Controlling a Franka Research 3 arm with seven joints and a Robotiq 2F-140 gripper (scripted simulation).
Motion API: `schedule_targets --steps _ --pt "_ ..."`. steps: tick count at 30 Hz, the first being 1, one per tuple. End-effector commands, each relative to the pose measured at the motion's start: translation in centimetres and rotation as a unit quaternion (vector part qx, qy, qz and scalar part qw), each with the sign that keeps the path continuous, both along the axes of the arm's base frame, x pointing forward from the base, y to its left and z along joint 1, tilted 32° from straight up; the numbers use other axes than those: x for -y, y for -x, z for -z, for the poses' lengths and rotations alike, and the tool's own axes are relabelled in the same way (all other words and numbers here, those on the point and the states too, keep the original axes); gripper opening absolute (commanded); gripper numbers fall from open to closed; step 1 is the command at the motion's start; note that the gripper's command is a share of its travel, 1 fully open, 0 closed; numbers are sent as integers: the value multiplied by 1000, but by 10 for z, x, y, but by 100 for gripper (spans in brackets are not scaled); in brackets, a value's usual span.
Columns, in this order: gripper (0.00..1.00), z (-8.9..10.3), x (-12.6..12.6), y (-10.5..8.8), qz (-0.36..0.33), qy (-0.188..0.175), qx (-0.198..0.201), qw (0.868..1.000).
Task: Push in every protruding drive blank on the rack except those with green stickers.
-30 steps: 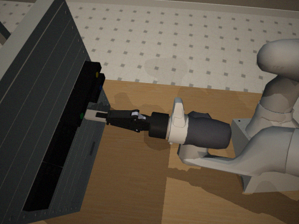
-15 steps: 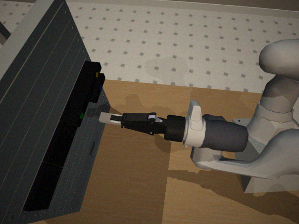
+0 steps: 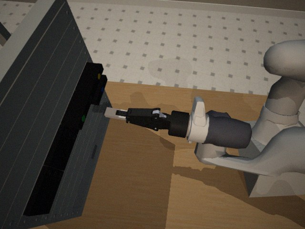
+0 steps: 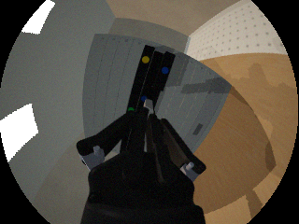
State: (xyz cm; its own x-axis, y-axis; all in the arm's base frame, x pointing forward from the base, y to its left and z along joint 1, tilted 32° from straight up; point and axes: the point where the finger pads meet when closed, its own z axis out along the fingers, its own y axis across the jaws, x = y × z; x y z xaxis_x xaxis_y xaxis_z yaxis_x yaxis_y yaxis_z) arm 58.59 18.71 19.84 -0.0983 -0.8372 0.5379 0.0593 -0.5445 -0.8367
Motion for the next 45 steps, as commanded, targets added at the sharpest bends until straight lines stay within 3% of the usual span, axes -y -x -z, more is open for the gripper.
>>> schedule_targets --steps 1,8,18,29,37,45 --pt "0 -4 10 3 -10 -9 0 1000" --pt "0 -17 52 7 -10 -9 0 1000" --pt "0 -27 86 10 -10 -9 0 1000" --pt "0 -29 91 9 -10 -9 0 1000" --pt "0 -32 93 -27 -10 -9 0 1000" --pt "0 -33 93 -29 -10 -9 0 1000"
